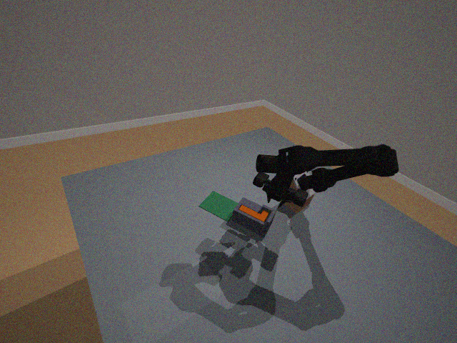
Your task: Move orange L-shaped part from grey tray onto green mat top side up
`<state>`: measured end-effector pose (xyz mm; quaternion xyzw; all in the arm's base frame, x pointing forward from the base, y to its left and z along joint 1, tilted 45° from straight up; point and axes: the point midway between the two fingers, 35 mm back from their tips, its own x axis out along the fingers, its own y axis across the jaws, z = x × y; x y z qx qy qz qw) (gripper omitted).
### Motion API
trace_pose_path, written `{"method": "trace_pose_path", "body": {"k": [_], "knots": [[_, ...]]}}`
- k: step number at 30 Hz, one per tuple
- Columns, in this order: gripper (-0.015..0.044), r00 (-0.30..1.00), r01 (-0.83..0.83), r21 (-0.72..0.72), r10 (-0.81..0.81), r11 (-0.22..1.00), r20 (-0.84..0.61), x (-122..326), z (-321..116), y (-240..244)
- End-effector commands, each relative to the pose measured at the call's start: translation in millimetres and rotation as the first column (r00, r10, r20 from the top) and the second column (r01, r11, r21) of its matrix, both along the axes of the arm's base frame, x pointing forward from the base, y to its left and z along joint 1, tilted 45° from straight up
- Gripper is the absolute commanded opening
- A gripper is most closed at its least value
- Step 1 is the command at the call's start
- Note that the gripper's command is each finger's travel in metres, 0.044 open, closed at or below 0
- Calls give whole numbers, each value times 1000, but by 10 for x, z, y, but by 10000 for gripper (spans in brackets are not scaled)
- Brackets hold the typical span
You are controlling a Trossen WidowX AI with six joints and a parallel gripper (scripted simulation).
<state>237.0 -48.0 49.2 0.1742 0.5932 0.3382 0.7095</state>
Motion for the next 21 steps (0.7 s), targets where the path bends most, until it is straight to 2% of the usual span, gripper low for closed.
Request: {"method": "trace_pose_path", "body": {"k": [1,7,21], "knots": [[180,1000,-3,16,3,1000,-2,-5,-41,65],[180,1000,-3,19,3,1000,0,31,-490,520],[180,1000,-3,19,3,1000,0,41,-593,623]]}}
